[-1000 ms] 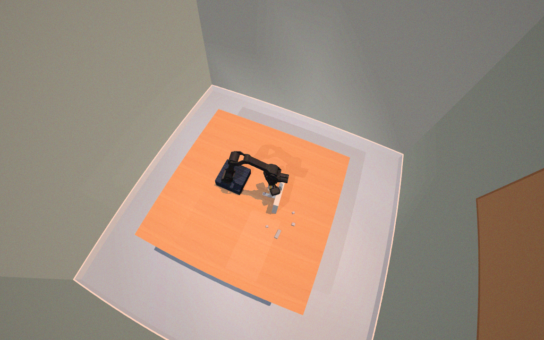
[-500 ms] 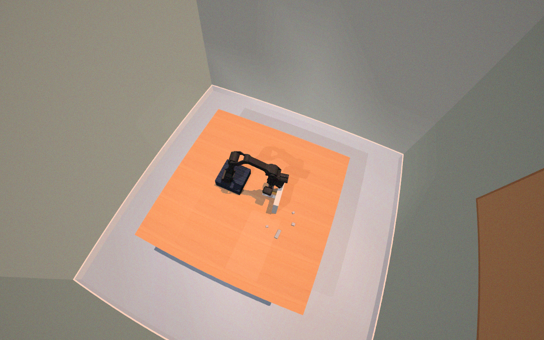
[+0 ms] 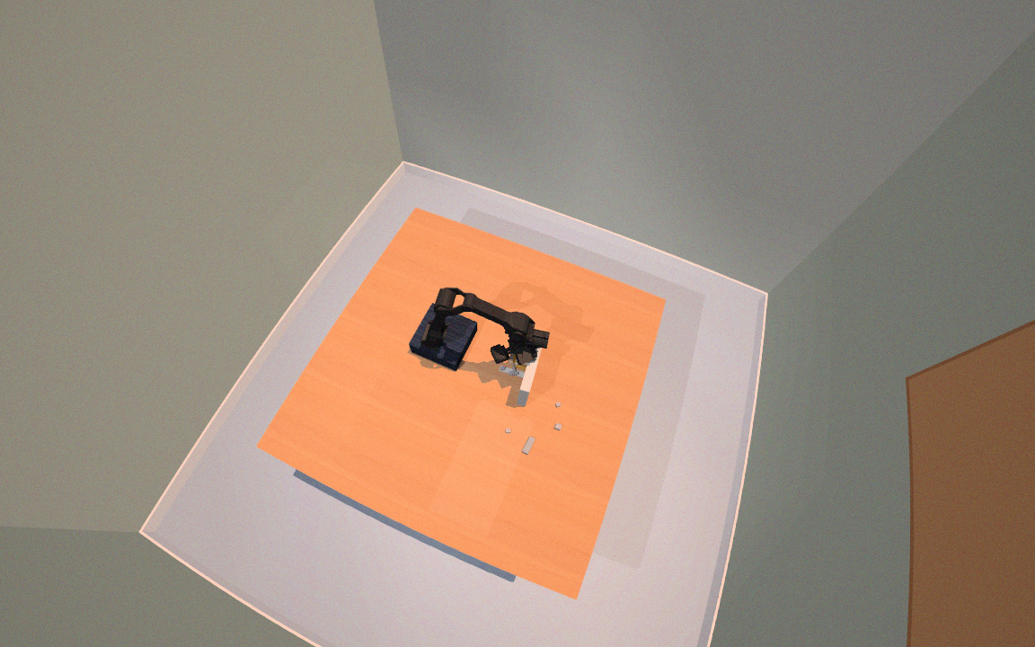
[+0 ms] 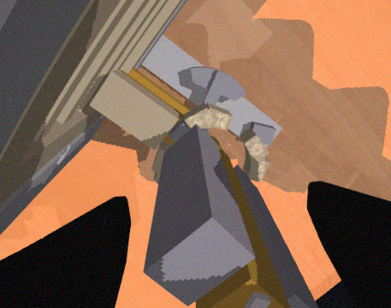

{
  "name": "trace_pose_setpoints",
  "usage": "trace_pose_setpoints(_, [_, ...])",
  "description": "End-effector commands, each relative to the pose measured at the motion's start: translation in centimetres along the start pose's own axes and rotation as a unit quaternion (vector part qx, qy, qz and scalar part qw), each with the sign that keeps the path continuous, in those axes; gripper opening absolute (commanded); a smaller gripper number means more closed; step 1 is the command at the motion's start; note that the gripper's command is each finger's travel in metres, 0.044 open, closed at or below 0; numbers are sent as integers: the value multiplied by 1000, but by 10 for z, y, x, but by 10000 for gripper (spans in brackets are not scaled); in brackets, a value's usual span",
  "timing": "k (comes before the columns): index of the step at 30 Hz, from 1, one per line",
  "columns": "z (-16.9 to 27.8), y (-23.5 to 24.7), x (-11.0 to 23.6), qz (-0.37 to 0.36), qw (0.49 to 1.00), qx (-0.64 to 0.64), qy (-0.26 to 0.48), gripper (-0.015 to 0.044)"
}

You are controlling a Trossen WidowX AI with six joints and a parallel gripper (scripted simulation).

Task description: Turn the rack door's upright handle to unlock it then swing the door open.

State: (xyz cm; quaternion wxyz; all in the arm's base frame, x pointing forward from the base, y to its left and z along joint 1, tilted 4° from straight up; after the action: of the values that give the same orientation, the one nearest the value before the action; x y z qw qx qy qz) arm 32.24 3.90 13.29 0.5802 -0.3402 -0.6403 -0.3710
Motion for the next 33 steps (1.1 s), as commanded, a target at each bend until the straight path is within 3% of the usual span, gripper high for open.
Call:
trace_pose_setpoints(1, [-1,1,0,-1,994,-110,-3,295])
trace_pose_setpoints(15, [-1,1,-1,-2,905,-426,-2,295])
trace_pose_setpoints(26, [-1,1,-1,-2,903,-429,-2,295])
trace_pose_setpoints(33, [-1,1,-1,-2,903,-429,-2,248])
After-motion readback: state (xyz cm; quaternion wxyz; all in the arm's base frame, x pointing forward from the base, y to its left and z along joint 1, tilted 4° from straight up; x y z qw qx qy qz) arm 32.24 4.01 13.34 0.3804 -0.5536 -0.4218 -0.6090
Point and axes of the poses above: the point midway between the two fingers, 35 mm back from their tips, its own x axis back along the fingers, its own y axis across the jaws, z = x × y, the point moved 2 cm from there along x, back along the fingers, and after that the axes turned 14 degrees about -x, right-handed, at the moved point
